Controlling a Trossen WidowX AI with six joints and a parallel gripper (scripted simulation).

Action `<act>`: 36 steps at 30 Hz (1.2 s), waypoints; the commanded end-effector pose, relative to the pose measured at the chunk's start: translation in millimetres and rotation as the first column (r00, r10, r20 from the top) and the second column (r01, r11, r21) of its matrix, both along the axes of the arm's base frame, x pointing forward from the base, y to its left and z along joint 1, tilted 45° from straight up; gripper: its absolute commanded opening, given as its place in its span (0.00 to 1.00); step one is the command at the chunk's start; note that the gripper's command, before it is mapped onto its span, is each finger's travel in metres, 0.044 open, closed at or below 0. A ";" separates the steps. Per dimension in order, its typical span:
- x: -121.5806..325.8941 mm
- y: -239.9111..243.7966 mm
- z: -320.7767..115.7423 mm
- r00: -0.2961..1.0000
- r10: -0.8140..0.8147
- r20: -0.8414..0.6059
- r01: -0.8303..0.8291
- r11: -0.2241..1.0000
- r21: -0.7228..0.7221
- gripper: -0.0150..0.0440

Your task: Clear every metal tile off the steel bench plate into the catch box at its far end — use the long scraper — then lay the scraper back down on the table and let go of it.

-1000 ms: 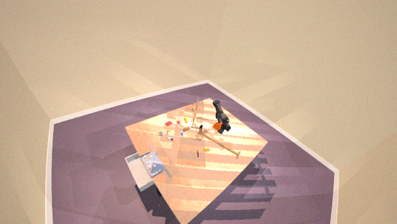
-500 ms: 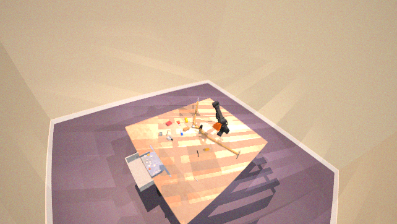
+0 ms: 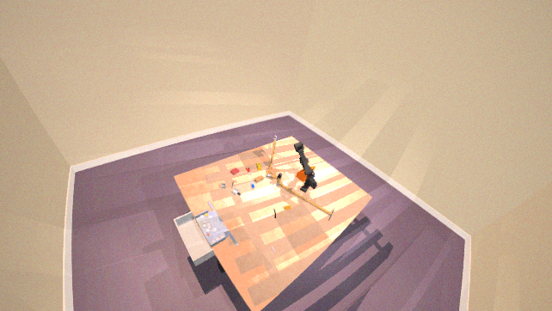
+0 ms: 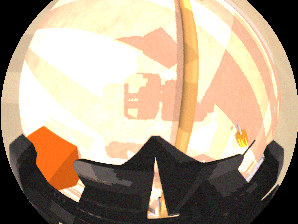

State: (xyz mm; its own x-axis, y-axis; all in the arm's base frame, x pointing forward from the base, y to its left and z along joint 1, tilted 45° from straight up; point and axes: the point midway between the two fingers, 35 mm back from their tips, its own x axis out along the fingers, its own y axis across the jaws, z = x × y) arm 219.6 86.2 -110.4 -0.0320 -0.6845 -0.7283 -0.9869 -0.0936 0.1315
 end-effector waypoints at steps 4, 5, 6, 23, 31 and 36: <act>-3.8 -16.9 -12.4 1.000 0.000 -0.005 0.000 1.000 -0.008 0.25; -4.3 -18.9 -14.0 1.000 0.000 -0.005 0.000 1.000 -0.009 0.25; -4.8 -20.9 -15.6 1.000 0.000 -0.005 0.000 1.000 -0.009 0.25; -9.9 -42.8 -32.5 1.000 -0.001 -0.005 0.001 1.000 -0.015 0.25; -2.2 -40.8 -34.0 1.000 -0.001 -0.004 0.001 1.000 -0.014 0.25; 2.7 -39.7 -34.9 1.000 -0.001 -0.004 0.001 1.000 -0.014 0.25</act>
State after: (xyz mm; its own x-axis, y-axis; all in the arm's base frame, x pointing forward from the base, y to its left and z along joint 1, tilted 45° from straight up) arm 218.1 46.6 -144.8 -0.0358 -0.6925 -0.7205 -0.9867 -0.0901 0.1356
